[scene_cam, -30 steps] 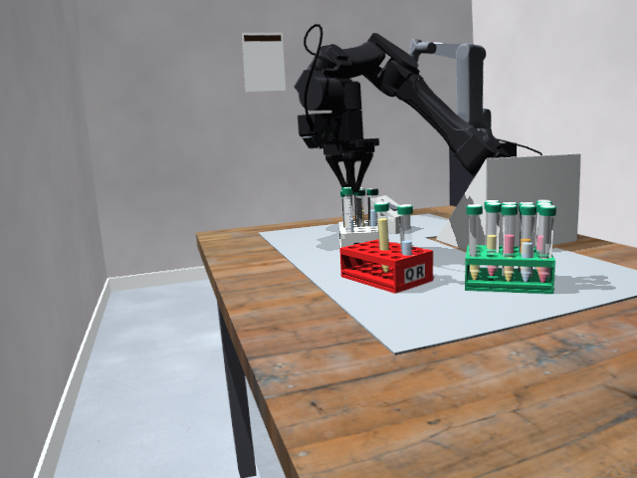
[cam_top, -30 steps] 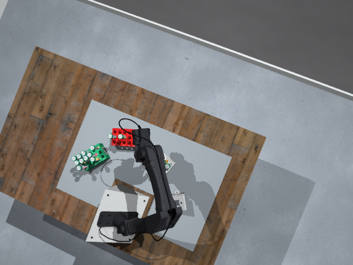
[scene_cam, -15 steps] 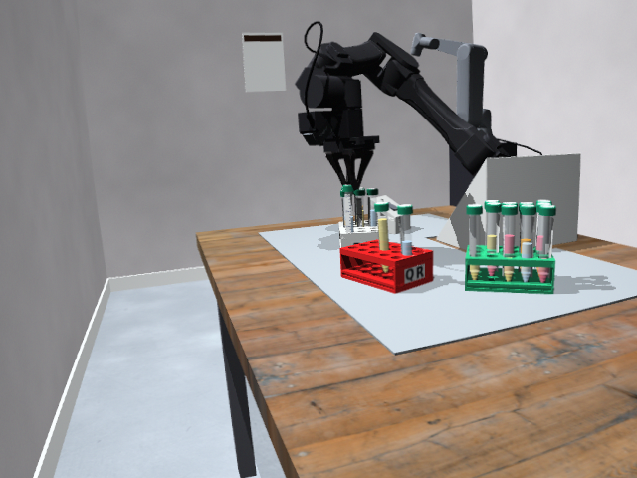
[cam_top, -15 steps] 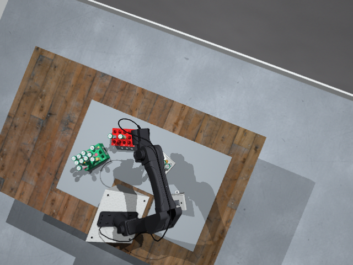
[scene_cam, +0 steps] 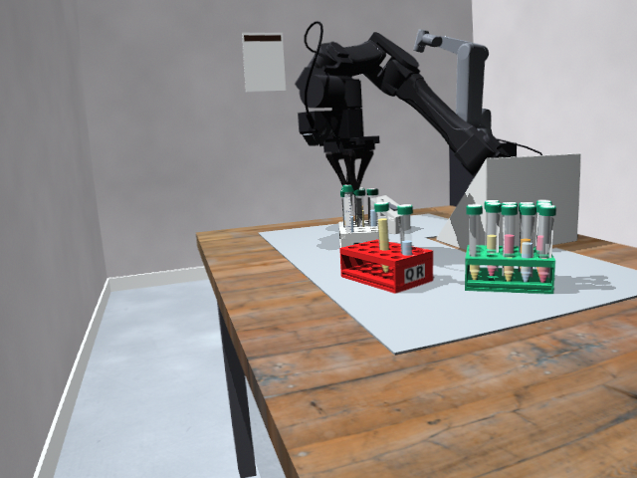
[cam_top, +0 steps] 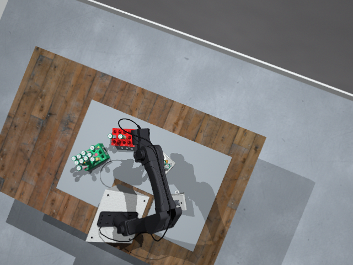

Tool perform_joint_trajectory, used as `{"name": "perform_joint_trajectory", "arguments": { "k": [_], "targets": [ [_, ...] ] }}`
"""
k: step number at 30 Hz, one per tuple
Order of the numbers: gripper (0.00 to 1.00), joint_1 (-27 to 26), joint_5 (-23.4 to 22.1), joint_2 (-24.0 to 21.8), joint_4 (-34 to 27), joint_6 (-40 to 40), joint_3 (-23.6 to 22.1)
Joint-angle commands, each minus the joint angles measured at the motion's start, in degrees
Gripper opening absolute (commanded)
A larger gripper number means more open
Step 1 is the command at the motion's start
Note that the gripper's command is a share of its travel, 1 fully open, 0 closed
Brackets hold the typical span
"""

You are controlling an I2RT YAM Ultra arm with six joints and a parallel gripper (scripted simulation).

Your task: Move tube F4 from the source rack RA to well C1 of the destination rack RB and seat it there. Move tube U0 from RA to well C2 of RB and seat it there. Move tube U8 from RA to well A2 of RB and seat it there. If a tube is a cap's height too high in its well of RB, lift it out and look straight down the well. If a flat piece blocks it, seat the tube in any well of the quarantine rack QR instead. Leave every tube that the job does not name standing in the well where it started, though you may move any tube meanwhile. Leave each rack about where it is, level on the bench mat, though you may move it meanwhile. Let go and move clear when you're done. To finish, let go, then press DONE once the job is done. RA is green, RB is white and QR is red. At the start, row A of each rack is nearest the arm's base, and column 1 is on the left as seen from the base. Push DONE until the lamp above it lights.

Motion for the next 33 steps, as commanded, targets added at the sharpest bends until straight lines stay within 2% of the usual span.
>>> {"name": "perform_joint_trajectory", "arguments": {
  "k": [1,15,18,33],
  "targets": [
    [0.00,2.09,-0.89,-1.94,-1.20,0.45,1.64],
    [0.00,2.07,-0.88,-2.06,-1.05,0.26,1.38],
    [0.00,1.90,-0.79,-1.98,-0.54,-0.33,-1.12],
    [0.00,1.26,-0.50,-2.05,2.26,-1.33,-2.27]
  ]
}}
